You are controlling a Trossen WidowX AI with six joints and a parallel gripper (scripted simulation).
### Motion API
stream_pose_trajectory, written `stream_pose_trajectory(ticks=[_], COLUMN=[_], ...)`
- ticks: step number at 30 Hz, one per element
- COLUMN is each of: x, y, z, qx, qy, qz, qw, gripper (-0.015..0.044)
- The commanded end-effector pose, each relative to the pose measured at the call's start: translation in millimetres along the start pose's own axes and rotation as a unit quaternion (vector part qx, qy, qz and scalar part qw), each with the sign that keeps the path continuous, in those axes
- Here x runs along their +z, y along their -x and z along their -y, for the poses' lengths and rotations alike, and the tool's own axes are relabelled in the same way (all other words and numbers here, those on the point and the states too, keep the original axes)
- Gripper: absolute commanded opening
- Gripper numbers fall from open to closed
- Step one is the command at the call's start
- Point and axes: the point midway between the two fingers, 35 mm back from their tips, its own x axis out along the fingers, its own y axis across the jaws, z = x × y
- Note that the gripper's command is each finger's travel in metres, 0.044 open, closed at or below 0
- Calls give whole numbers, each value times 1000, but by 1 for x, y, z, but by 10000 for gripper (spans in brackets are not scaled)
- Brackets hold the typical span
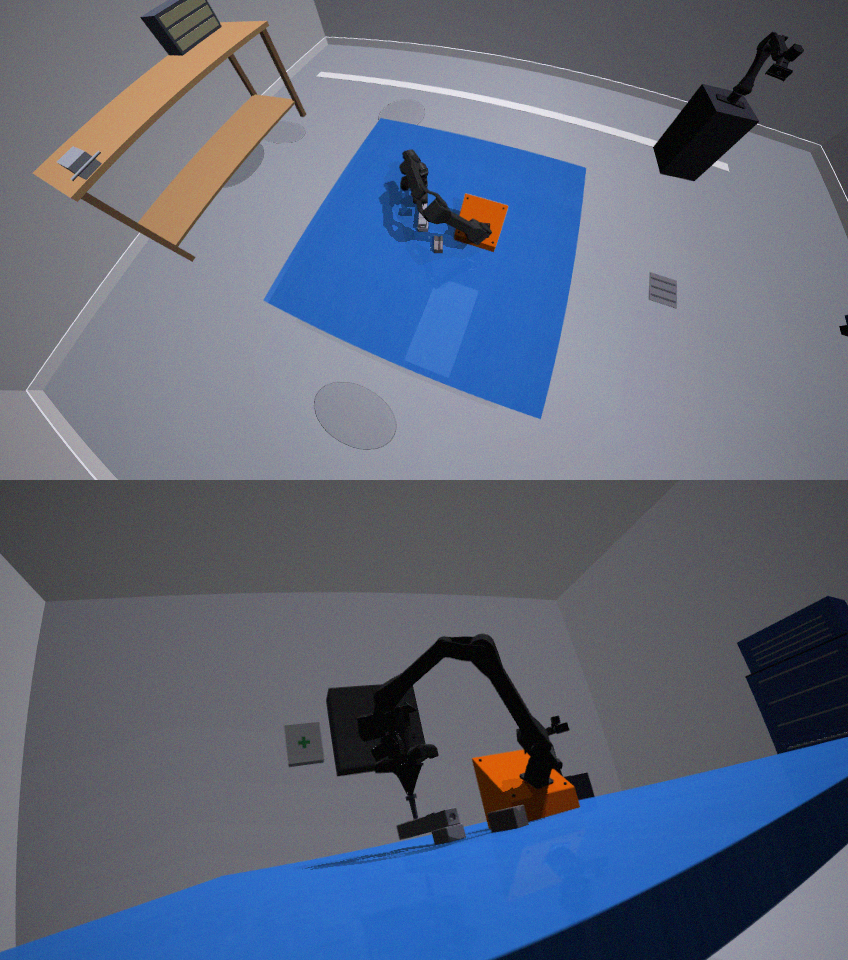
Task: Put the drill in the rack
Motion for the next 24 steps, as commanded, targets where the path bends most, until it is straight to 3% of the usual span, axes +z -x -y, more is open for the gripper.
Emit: stream_pose_trajectory(ticks=[1,24], x=[-7,-10], y=[-13,-22], z=[-1,-2], qx=[11,11], qy=[-6,-6], qz=[-12,-11], qw=[1000,1000], gripper=[0,0])
